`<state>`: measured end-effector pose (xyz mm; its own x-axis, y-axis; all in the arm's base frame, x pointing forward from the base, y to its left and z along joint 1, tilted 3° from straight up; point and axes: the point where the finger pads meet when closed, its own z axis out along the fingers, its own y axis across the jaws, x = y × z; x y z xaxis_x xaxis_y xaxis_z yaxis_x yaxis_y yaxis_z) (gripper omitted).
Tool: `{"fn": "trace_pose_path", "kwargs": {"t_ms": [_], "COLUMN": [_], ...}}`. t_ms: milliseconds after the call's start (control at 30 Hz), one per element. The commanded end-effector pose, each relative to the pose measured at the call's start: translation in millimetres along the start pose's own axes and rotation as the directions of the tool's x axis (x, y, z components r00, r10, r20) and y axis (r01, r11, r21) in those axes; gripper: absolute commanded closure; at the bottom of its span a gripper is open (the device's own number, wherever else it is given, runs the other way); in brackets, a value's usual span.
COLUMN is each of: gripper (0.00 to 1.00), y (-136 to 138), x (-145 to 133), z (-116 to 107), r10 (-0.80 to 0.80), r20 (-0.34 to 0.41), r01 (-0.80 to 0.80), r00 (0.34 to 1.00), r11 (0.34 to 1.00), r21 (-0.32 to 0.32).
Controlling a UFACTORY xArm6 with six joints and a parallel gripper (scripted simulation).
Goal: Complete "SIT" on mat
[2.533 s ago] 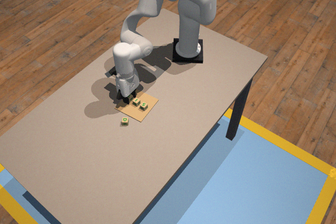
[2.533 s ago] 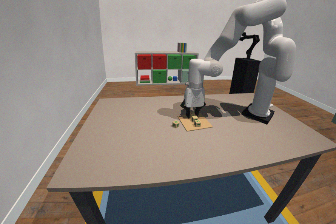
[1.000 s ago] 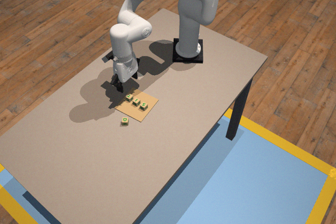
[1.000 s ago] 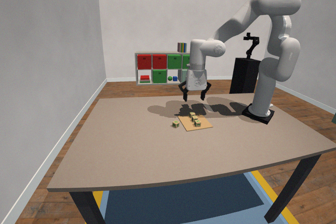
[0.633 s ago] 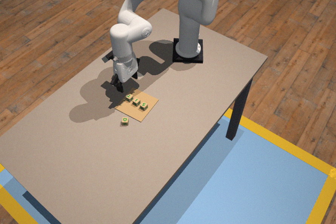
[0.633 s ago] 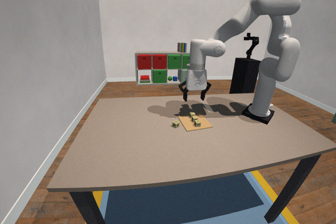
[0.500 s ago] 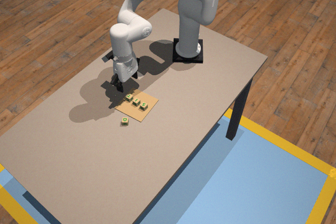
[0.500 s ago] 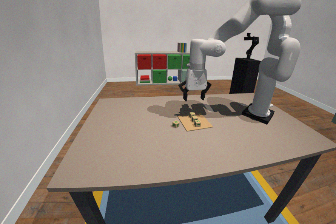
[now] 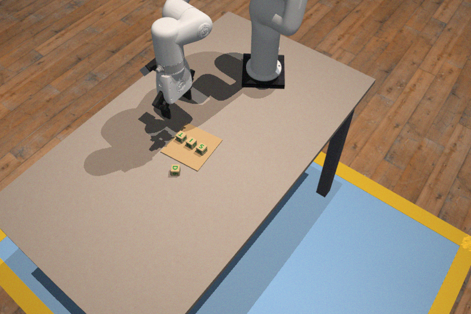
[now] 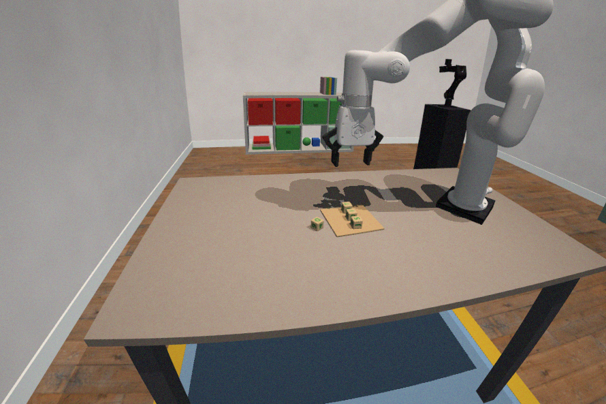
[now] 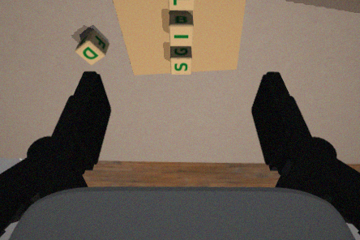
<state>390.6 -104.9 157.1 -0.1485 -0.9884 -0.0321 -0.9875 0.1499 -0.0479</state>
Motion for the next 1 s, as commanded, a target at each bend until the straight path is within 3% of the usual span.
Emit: {"fn": "trace_pose_path", "kwargs": {"t_ms": [0,300,967], "gripper": [0.00,0.00,0.00], "y": [-0.7,-0.7,-0.7], "x": [0.1,0.1,0.1], "z": [-18.2,-35.3,-36.0], "r10": [0.000,0.000,0.000], "r20": [0.000,0.000,0.000], "r01": [0.000,0.000,0.000], "r00": [1.000,1.000,1.000], "r11": [1.000,1.000,1.000], "r21": [0.002,0.002,0.002]}}
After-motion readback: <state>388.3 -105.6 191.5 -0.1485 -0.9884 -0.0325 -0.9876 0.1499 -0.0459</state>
